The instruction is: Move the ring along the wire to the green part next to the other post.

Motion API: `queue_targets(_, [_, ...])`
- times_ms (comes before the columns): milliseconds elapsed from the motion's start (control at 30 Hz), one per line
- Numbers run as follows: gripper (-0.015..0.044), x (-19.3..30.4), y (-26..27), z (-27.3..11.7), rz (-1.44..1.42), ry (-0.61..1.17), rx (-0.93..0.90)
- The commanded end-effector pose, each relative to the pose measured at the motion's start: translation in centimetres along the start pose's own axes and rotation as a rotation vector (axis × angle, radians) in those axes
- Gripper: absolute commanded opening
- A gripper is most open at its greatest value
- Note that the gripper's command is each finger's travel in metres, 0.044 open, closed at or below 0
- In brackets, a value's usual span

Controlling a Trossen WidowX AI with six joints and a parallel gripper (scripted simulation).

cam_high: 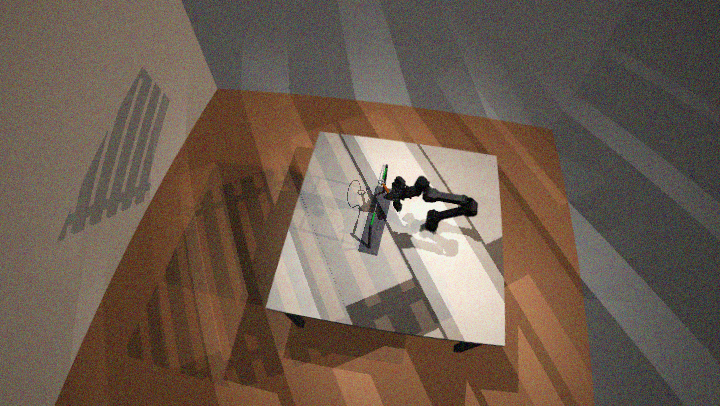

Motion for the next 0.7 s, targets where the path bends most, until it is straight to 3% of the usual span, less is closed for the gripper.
queue_targets(0, [-0.0150, -0.2, 1.1, 0.0, 0.067, 0.000, -0.042])
queue_targets(233, [-0.0150, -0.4, 3.0, 0.8, 0.177, -0.081, -0.077])
queue_targets(667, [-0.0150, -1.2, 4.7, 0.3, 0.235, -0.078, -0.094])
Point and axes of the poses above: the point midway between the two fingers, 35 mm back from their tips, its own z axis out along the fingers, its own y axis across the jaws, x = y × z, the point moved 8 cm from there along -z, back along the fingers, and after that the axes turned 10 degrees about -z, right-handed, at the moved point
